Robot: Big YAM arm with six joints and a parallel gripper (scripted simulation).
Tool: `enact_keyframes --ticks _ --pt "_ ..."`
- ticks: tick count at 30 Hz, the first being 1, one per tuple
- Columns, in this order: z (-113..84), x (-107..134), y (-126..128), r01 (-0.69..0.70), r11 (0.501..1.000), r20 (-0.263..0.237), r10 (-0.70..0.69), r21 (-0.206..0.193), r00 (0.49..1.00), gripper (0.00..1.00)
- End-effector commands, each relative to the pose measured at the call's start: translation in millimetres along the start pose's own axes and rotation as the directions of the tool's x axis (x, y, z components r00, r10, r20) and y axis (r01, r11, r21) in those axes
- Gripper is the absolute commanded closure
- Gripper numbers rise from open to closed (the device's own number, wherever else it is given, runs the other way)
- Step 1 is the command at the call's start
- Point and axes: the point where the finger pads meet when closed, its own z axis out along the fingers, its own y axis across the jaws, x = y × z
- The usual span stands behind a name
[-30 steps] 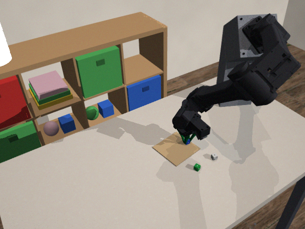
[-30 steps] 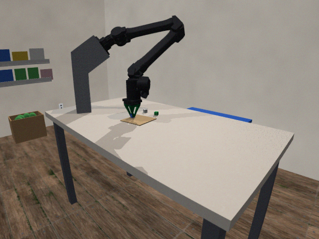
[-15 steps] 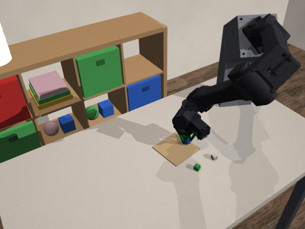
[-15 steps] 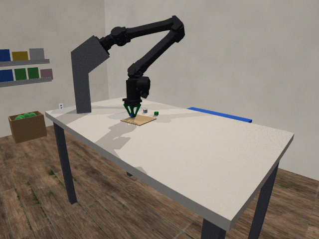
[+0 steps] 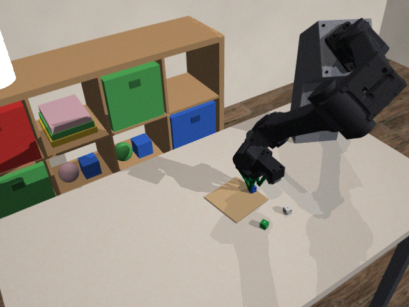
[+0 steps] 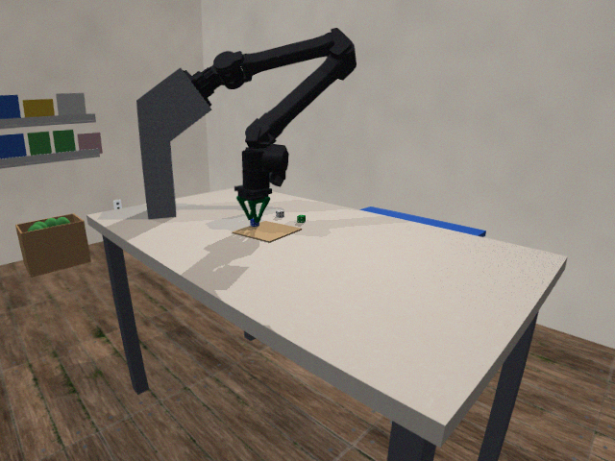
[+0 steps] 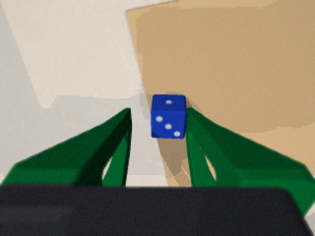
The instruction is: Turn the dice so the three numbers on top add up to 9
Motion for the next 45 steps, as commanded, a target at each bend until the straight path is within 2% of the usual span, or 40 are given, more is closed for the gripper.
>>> enact_keyframes --ticks 1,3,5,14,22,23,24,45 --pt "-33.3 6.5 -6.3 -0.010 1.000 -0.014 0.010 0.029 1.000 0.66" --pt "-43.9 6.2 -6.1 -0.009 1.000 -0.014 0.010 0.030 1.000 0.66" --pt "-43.9 6.2 -6.1 -0.009 1.000 -0.014 0.010 0.030 1.000 0.66" --pt "-83.9 5.0 -5.9 -0.007 0.999 -0.011 0.007 0.033 1.000 0.66" --pt "-90.0 3.9 -12.0 0.001 0.999 -0.009 -0.001 0.041 1.000 0.66" --pt "-89.9 3.0 -14.7 0.012 0.999 -0.006 -0.012 0.051 1.000 0.66" --pt "-89.9 2.9 -14.9 0.013 0.999 -0.005 -0.013 0.052 1.000 0.00" --pt "-87.1 6.4 -11.1 -0.003 0.999 -0.008 0.004 0.047 1.000 0.00"
